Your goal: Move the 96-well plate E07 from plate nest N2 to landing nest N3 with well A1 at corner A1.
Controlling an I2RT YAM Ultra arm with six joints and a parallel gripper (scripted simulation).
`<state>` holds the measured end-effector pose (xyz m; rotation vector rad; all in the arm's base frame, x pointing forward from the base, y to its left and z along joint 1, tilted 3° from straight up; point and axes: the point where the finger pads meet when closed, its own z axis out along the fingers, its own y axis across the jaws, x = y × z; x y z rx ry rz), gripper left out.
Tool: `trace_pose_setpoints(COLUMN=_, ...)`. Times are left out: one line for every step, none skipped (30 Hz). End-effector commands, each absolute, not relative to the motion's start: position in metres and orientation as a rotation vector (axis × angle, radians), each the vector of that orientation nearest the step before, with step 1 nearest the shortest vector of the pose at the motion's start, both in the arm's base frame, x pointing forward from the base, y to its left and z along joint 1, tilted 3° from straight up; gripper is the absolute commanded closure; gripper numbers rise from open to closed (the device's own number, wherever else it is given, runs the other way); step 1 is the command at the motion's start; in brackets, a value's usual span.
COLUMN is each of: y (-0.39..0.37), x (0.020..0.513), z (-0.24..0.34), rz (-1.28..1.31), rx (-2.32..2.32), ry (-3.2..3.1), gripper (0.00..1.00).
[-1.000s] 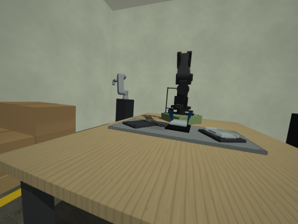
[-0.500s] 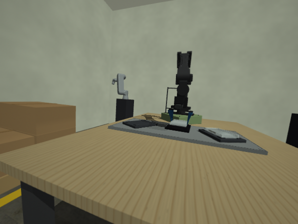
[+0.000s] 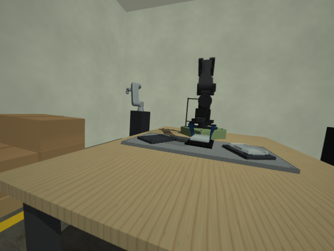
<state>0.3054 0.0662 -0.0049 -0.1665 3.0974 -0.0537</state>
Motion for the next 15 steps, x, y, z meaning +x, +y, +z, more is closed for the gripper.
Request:
trace_pose_setpoints(y=0.0668, x=0.3086, z=-0.0028, rz=-0.050, rx=-0.166, ry=3.083, gripper=1.00)
trace_pose_setpoints(y=0.0668, x=0.3086, z=-0.0030, rz=-0.050, rx=-0.166, ry=3.083, gripper=1.00)
trace_pose_setpoints(y=0.0668, x=0.3086, z=-0.0032, rz=-0.050, rx=-0.166, ry=3.083, gripper=1.00)
trace_pose_setpoints(y=0.0668, x=0.3086, z=-0.0033, rz=-0.050, rx=-0.166, ry=3.083, gripper=1.00)
trace_pose_setpoints(y=0.0668, x=0.3086, z=-0.0035, rz=-0.050, rx=-0.166, ry=3.083, gripper=1.00)
trace_pose_setpoints(y=0.0668, x=0.3085, z=-0.0037, rz=-0.050, rx=-0.166, ry=3.083, gripper=1.00)
trace_pose_setpoints(y=0.0668, x=0.3085, z=-0.0038, rz=-0.050, rx=-0.166, ry=3.083, gripper=1.00)
trace_pose_setpoints(y=0.0668, x=0.3085, z=-0.0038, rz=-0.050, rx=-0.166, ry=3.083, gripper=1.00)
trace_pose_setpoints(y=0.0668, x=0.3085, z=-0.0038, rz=-0.050, rx=-0.166, ry=3.083, gripper=1.00)
trace_pose_setpoints(y=0.0668, x=0.3085, z=-0.0040, rz=-0.050, rx=-0.166, ry=3.083, gripper=1.00)
trace_pose_setpoints(y=0.0667, x=0.3085, z=-0.0042, rz=-0.050, rx=-0.166, ry=3.083, gripper=1.00)
trace_pose_setpoints(y=0.0667, x=0.3085, z=-0.0043, rz=-0.050, rx=-0.166, ry=3.083, gripper=1.00)
trace_pose_setpoints(y=0.0667, x=0.3084, z=-0.0045, rz=-0.050, rx=-0.166, ry=3.083, gripper=1.00)
trace_pose_setpoints(y=0.0667, x=0.3084, z=-0.0047, rz=-0.050, rx=-0.166, ry=3.083, gripper=1.00)
trace_pose_setpoints(y=0.0667, x=0.3084, z=-0.0048, rz=-0.050, rx=-0.166, ry=3.083, gripper=1.00)
